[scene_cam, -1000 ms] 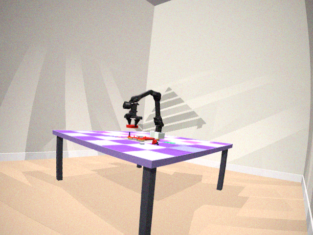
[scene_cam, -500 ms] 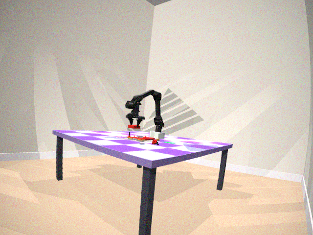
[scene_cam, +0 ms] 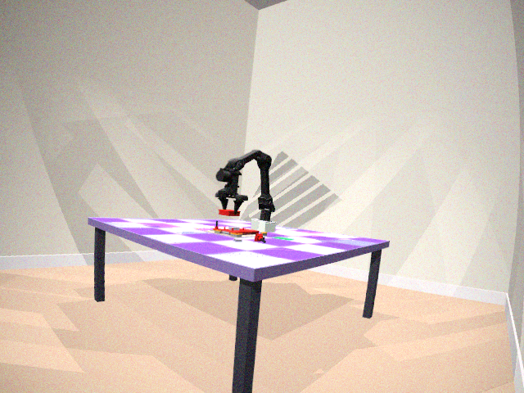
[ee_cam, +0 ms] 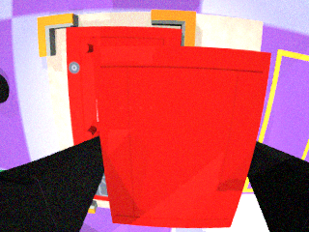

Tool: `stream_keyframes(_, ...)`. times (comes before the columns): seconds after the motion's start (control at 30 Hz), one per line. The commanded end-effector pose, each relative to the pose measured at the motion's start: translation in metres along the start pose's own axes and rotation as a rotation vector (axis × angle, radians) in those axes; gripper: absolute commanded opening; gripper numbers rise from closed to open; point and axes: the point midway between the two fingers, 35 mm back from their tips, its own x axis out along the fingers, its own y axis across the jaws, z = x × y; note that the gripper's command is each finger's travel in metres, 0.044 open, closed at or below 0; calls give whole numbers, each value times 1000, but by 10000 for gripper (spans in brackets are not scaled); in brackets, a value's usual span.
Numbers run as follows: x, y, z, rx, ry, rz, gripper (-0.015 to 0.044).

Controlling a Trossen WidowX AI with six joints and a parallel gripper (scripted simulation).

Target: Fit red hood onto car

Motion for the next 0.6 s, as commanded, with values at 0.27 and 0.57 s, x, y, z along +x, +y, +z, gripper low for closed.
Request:
stream_keyframes(0.27,-2,47,10,49,4,27,0)
stream_keyframes(0.57,16,45,10,49,4,27,0)
